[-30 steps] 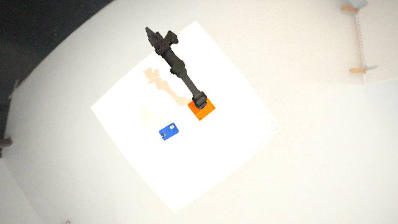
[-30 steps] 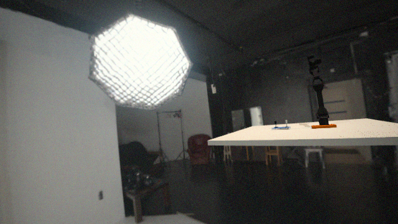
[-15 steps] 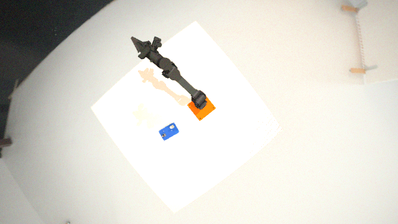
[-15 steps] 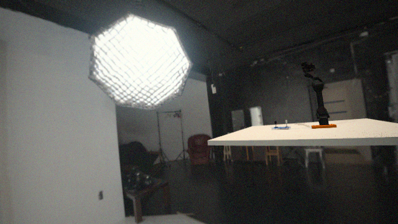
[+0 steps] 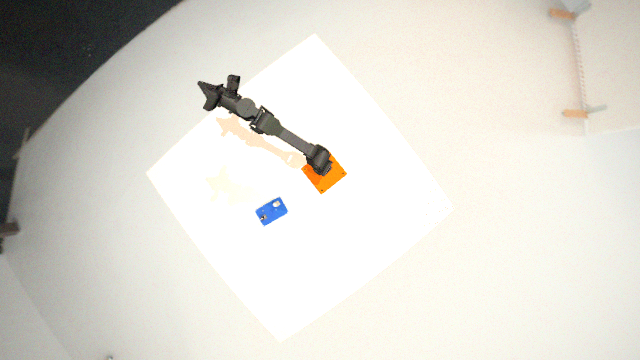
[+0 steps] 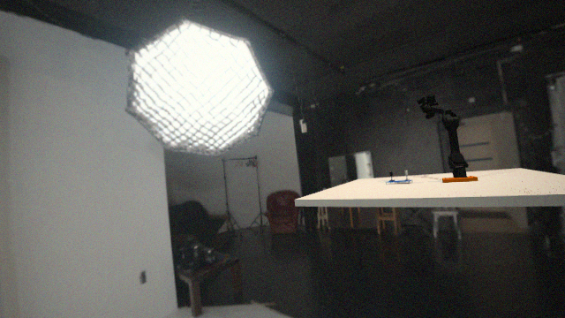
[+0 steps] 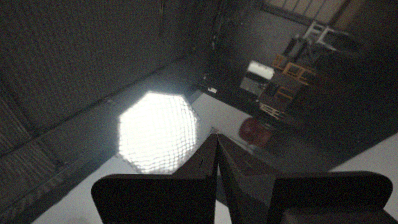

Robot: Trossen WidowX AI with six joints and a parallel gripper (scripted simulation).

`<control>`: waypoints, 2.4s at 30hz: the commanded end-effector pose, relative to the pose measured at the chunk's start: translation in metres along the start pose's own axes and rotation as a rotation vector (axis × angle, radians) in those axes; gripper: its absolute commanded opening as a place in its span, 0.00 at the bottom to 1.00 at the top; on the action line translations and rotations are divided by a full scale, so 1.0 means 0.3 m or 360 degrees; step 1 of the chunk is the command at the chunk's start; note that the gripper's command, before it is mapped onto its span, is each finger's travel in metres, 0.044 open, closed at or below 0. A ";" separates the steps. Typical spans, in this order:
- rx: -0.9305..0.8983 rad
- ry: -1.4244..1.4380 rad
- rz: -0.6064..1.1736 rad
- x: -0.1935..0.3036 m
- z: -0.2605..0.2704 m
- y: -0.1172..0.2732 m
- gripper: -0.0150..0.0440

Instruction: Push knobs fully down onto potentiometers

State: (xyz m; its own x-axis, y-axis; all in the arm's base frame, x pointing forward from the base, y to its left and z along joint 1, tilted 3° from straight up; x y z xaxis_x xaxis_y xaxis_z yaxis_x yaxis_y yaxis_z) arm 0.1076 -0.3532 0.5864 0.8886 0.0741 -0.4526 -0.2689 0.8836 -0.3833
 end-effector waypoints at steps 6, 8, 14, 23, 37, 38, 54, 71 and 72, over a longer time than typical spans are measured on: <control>0.0167 0.0147 0.0278 0.199 -0.063 -0.002 0.25; 0.0192 0.0183 0.0349 0.247 -0.074 0.002 0.25; 0.0245 0.0302 0.0558 0.387 -0.100 0.029 0.25; 0.0300 0.0461 0.0867 0.583 -0.127 0.092 0.25; 0.0303 0.0806 0.1408 0.868 -0.161 0.259 0.25; 0.0300 0.0830 0.1446 0.886 -0.163 0.274 0.25; 0.0176 0.1262 0.2071 1.127 -0.190 0.554 0.25; -0.0109 0.1747 0.2742 1.262 -0.220 0.895 0.25; -0.0129 0.1778 0.2781 1.266 -0.222 0.915 0.25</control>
State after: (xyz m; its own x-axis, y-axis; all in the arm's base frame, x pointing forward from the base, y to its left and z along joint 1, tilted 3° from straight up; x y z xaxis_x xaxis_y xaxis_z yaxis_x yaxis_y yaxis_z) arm 0.3491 -0.1325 0.2693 -0.7332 0.4144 -0.5392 -0.4858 0.2358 0.8417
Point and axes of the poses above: the point midway between the two fingers, 35 mm back from their tips, its own y axis back along the fingers, its own z axis across the jaws, x = y × z, the point moved 4 cm from there along y, back along the fingers, and after that the axes turned 4 degrees about y, right-handed, at the moved point
